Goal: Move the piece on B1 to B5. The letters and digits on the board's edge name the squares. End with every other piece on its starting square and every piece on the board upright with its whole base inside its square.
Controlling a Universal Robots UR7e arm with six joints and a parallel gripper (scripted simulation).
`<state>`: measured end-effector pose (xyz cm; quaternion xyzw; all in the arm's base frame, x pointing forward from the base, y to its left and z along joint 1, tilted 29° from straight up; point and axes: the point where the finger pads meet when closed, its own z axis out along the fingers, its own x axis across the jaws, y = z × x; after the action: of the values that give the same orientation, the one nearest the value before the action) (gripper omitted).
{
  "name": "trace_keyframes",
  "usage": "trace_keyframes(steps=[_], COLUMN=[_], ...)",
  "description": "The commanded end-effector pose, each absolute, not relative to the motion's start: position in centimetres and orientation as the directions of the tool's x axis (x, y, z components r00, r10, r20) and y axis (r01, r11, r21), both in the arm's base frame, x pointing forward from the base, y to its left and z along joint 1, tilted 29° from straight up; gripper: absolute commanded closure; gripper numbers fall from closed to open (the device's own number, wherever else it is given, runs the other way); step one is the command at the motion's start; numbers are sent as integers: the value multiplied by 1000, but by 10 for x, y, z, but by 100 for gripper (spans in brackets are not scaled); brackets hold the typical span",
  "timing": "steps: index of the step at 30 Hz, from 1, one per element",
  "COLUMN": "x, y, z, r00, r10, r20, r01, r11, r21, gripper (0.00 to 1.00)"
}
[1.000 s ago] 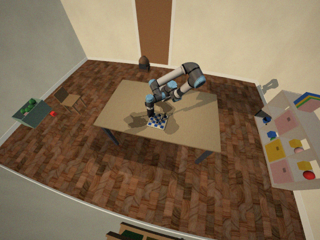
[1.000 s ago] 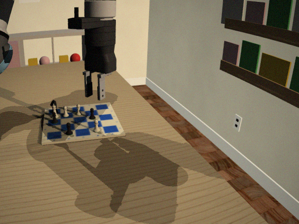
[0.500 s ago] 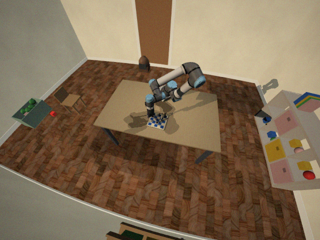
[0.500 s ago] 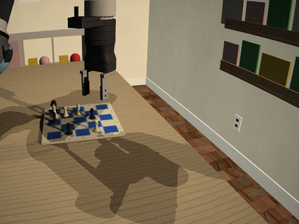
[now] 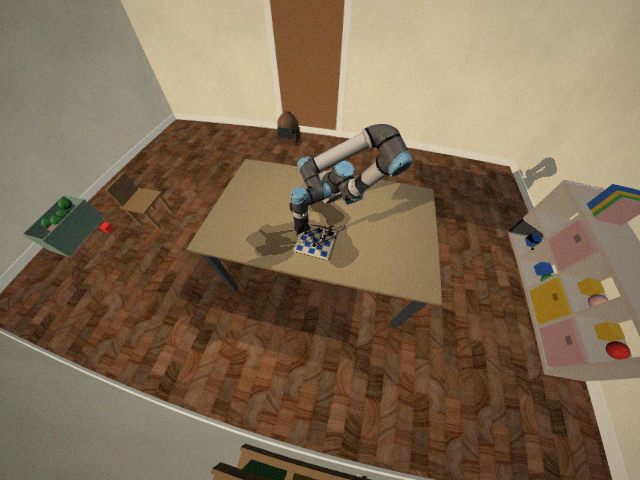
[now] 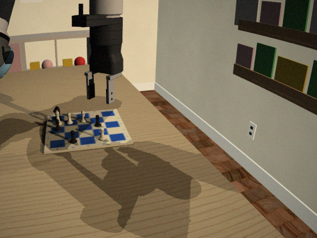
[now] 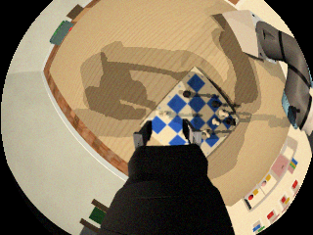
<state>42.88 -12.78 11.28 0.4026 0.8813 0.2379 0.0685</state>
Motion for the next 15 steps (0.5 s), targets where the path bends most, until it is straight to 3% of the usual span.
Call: trace_keyframes(steps=[1, 15], x=[426, 408], y=[-132, -152], z=[122, 171], r00=[-666, -666], r10=[742, 742], r20=[70, 70], r01=[677, 677], r11=[563, 563], r21=[475, 475], gripper=[0, 0])
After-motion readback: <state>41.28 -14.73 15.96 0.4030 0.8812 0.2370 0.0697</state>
